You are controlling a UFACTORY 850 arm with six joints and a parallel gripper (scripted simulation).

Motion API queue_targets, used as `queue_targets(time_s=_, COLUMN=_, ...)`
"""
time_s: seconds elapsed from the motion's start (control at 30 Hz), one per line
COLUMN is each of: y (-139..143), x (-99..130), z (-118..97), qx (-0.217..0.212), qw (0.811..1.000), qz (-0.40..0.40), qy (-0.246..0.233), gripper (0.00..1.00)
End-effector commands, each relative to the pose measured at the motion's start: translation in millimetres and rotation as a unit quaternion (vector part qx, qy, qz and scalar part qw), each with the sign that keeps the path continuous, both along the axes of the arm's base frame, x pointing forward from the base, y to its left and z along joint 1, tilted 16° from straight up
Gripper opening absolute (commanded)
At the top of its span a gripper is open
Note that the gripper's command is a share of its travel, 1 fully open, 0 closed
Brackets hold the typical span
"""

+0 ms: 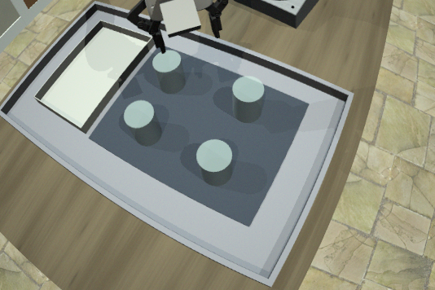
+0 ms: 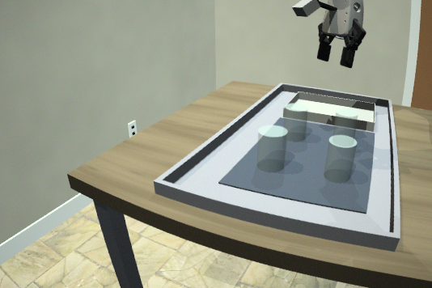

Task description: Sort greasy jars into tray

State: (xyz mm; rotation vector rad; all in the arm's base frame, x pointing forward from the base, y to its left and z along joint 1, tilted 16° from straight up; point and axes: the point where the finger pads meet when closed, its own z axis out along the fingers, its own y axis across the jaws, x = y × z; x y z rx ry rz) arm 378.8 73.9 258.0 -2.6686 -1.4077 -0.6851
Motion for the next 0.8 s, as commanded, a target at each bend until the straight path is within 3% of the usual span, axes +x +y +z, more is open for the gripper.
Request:
queue_targets(time_s=0.0, y=0.4, x=1.6, z=1.0, qx=-0.007, qw=1.000, qz=-0.017, qy=0.009, gripper=1.00)
queue_targets(time_s=0.07, y=0.4, x=1.6, z=1.0, qx=-0.007, qw=1.000, qz=-0.017, qy=0.009, gripper=1.00)
queue_targets(time_s=0.1, y=2.2, x=6.0, z=2.4, qx=0.002, qw=0.996, qz=-0.082, qy=0.020, gripper=1.00)
queue_targets(time_s=0.33, y=2.2, x=6.0, z=2.4, qx=0.002, qw=0.996, qz=-0.082, qy=0.020, gripper=1.00)
queue_targets(time_s=0.37, y=3.8, x=10.0, z=3.7, qx=0.013, qw=0.990, qz=-0.139, qy=0.030, gripper=1.00)
queue_targets(time_s=0.67, y=3.8, x=10.0, z=3.7, qx=0.013, qw=0.990, qz=-0.139, qy=0.030, gripper=1.00)
queue_targets(time_s=0.7, y=5.5, x=14.4, z=5.0, qx=0.022, qw=0.979, qz=-0.200, qy=0.043, gripper=1.00)
queue_targets(time_s=0.77, y=5.5, x=14.4, z=5.0, qx=0.022, qw=0.979, qz=-0.200, qy=0.043, gripper=1.00)
